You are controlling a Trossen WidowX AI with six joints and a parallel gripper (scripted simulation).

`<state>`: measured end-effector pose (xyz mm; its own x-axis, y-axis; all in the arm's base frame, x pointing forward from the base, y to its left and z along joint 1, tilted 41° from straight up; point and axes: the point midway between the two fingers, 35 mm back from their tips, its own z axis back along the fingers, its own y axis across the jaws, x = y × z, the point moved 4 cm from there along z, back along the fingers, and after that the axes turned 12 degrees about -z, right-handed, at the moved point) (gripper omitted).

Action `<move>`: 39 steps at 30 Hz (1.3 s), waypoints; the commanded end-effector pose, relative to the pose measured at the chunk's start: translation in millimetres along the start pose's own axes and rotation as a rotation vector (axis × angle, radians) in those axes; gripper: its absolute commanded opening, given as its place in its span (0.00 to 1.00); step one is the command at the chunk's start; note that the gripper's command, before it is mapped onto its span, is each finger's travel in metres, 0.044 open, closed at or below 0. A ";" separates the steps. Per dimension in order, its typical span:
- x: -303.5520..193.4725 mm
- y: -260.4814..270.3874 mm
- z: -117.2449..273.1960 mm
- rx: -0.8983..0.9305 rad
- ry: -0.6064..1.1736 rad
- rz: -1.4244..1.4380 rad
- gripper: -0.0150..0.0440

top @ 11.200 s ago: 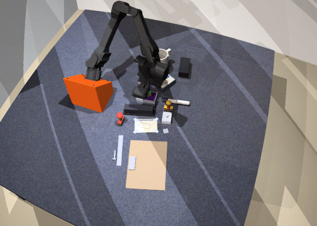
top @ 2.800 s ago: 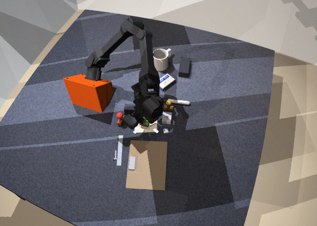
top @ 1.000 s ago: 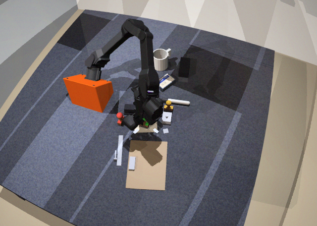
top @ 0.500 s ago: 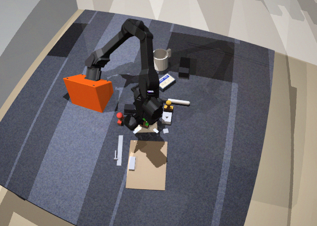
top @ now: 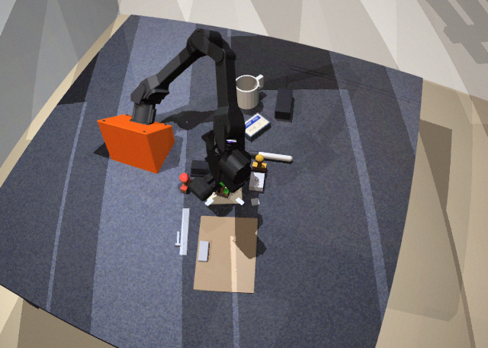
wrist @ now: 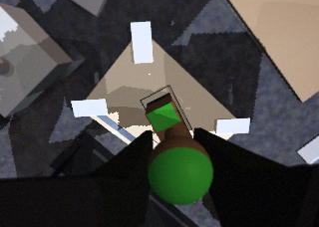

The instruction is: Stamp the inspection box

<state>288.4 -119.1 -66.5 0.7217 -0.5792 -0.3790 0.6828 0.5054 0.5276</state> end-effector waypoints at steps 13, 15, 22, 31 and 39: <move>0.4 1.1 -1.9 0.002 -0.001 0.004 0.25; 0.4 1.1 -1.9 0.002 -0.001 0.004 0.25; 0.4 1.1 -1.9 0.002 -0.001 0.004 0.25; 0.5 1.1 0.9 0.002 -0.001 0.004 0.25; 0.5 1.1 4.8 0.002 -0.001 0.004 0.25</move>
<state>288.8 -120.2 -64.3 0.7225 -0.5786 -0.3786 0.6818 0.5053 0.5290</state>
